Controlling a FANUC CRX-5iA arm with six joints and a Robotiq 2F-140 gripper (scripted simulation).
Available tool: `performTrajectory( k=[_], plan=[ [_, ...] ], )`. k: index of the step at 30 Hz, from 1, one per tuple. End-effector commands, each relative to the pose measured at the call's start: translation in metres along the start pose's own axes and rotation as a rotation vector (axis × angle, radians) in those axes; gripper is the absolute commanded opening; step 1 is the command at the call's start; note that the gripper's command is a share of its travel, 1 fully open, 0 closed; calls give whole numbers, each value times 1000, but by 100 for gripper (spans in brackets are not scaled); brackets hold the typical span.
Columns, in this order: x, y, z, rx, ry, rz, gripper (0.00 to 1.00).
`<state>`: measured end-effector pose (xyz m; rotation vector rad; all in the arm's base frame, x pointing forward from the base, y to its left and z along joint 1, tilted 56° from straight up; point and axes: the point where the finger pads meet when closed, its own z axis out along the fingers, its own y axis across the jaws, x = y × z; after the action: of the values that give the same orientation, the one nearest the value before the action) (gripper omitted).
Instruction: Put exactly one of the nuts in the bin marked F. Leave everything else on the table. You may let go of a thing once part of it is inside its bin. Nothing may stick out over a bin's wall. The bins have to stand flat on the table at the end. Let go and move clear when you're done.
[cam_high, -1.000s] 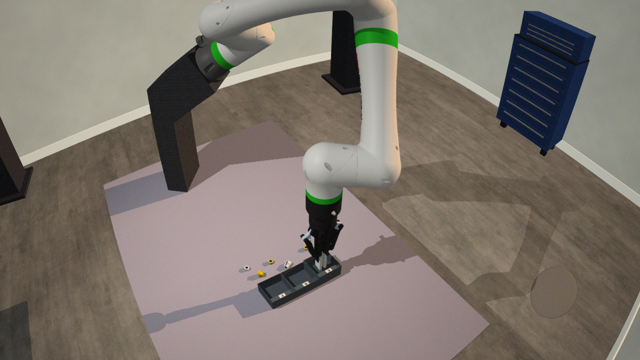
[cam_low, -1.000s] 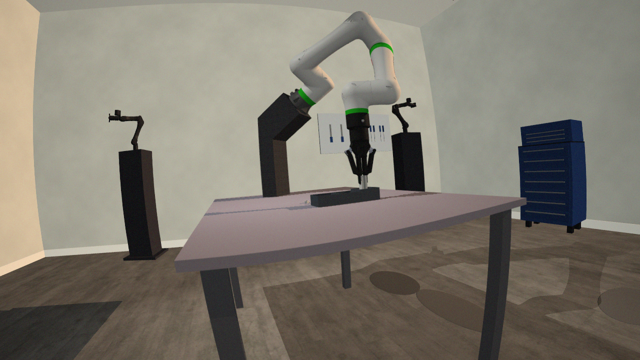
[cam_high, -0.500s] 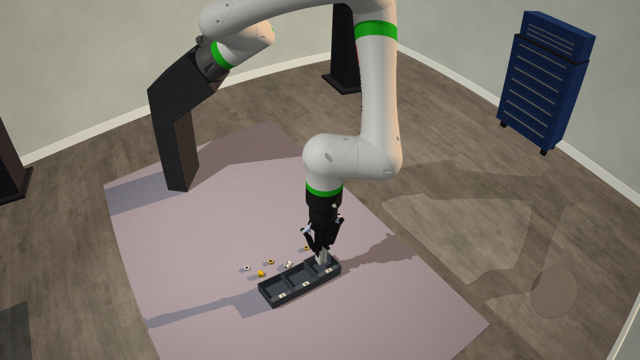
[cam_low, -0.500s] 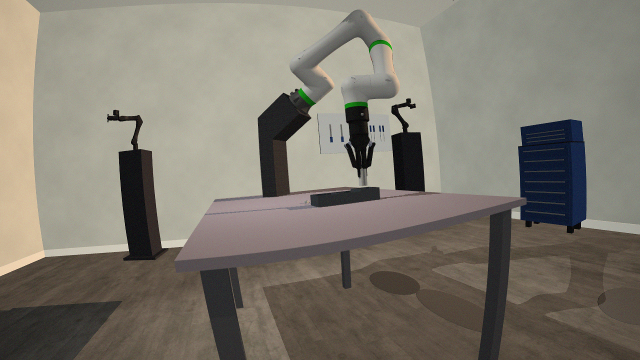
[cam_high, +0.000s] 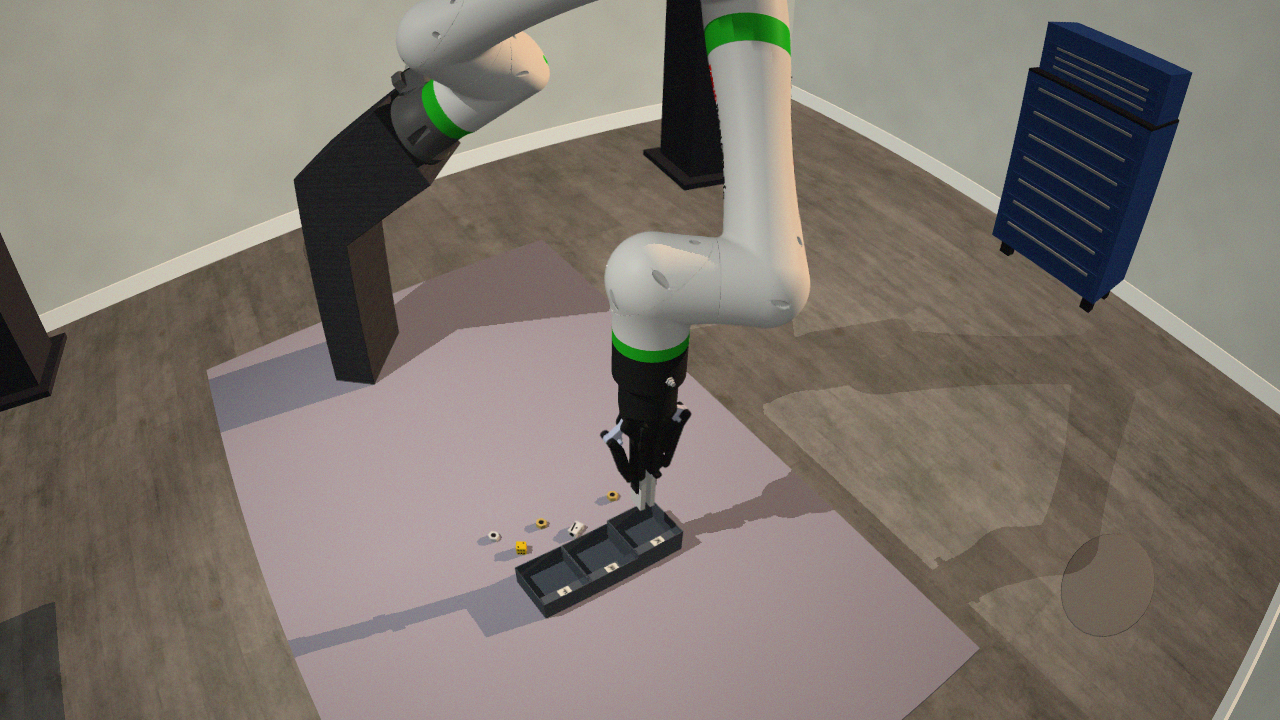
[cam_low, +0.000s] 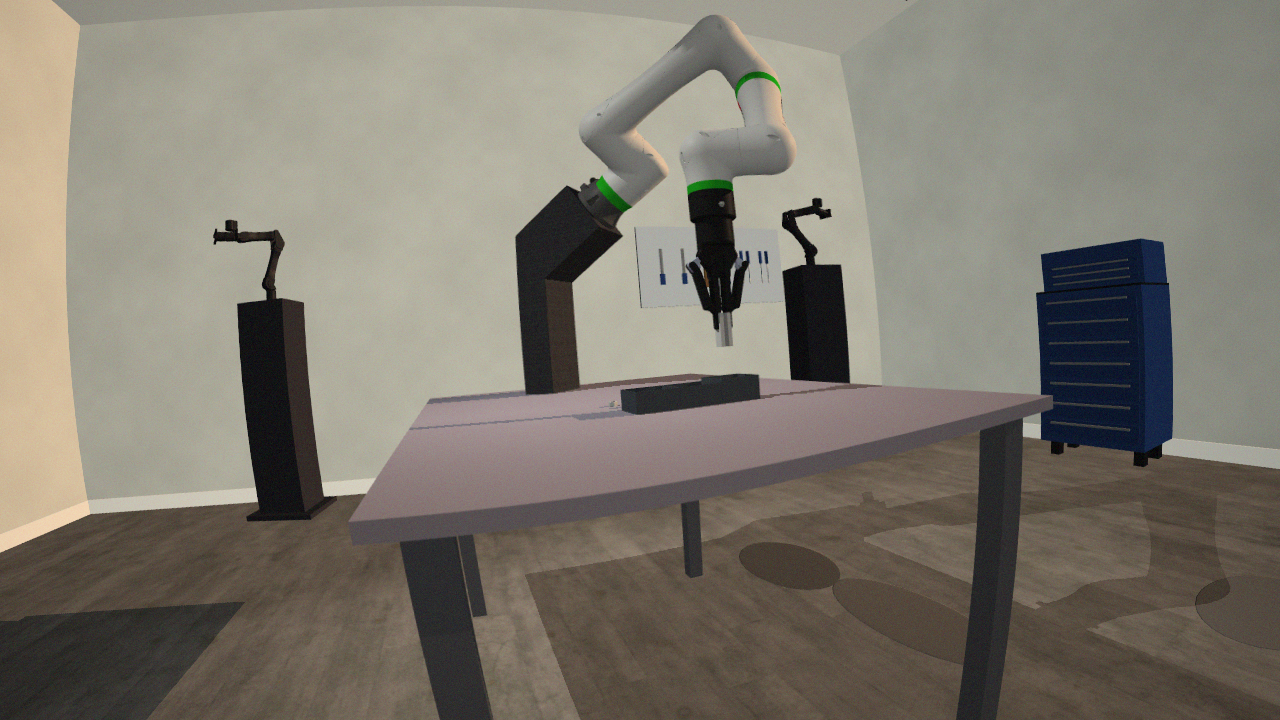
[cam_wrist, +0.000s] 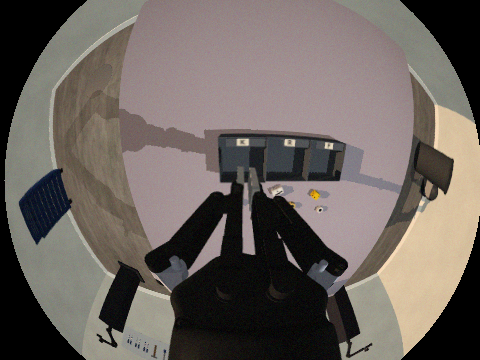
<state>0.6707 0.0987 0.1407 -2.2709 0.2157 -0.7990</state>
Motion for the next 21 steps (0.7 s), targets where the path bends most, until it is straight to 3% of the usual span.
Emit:
performTrajectory(
  k=[1,9,20,21],
  plan=[
    [0,0,-31,0,0,0,5],
    [0,0,-83,0,0,0,5],
    [0,0,-83,0,0,0,5],
    [-5,5,-78,0,0,50,19]
  ],
)
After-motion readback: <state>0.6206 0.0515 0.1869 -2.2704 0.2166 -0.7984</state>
